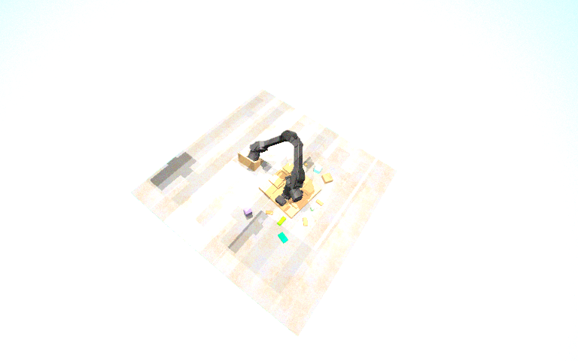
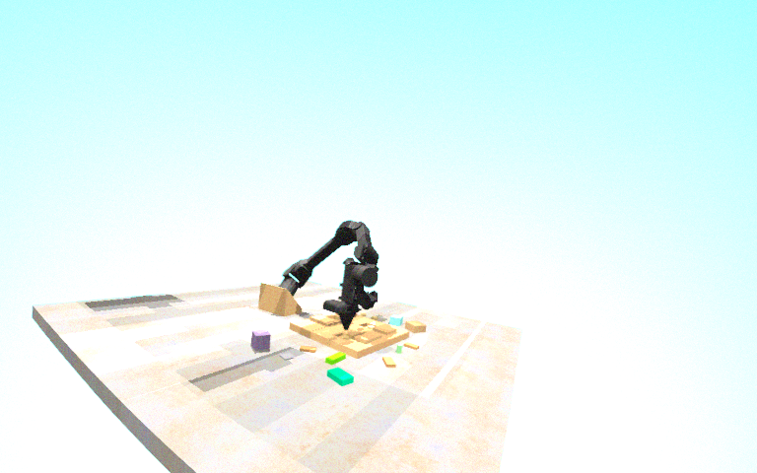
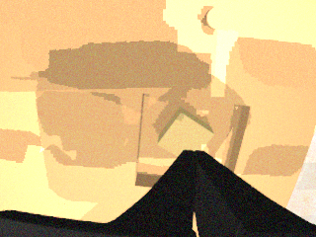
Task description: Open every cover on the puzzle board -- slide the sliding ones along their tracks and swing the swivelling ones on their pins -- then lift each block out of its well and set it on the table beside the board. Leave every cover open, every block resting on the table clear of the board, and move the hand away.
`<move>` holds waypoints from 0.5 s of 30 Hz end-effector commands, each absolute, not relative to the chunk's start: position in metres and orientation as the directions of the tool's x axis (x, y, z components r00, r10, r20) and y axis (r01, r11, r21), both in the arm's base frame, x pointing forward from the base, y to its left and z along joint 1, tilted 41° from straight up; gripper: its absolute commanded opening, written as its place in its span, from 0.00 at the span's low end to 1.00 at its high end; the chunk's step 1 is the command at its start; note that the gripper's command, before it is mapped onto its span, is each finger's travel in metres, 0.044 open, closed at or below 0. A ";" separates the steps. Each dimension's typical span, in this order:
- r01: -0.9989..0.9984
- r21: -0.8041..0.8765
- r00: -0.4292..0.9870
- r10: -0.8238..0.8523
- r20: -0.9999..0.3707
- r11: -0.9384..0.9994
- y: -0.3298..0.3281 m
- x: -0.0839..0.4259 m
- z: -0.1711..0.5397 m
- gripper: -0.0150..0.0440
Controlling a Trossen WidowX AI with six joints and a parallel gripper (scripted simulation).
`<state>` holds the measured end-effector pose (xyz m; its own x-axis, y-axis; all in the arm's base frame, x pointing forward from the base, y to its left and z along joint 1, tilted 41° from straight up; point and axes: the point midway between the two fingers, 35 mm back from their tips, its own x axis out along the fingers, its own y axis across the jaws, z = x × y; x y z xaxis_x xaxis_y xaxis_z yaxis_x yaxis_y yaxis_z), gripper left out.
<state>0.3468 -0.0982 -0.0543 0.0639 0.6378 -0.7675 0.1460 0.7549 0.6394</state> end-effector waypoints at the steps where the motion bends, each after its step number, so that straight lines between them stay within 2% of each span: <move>1: 0.638 0.529 0.063 0.647 -0.760 0.560 -0.091 0.347 -0.061 0.25; 15: 0.638 0.529 0.063 0.647 -0.760 0.560 -0.086 0.348 -0.067 0.25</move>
<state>0.3488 -0.0906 -0.0626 0.0677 0.6410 -0.7645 0.6190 0.5740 0.5360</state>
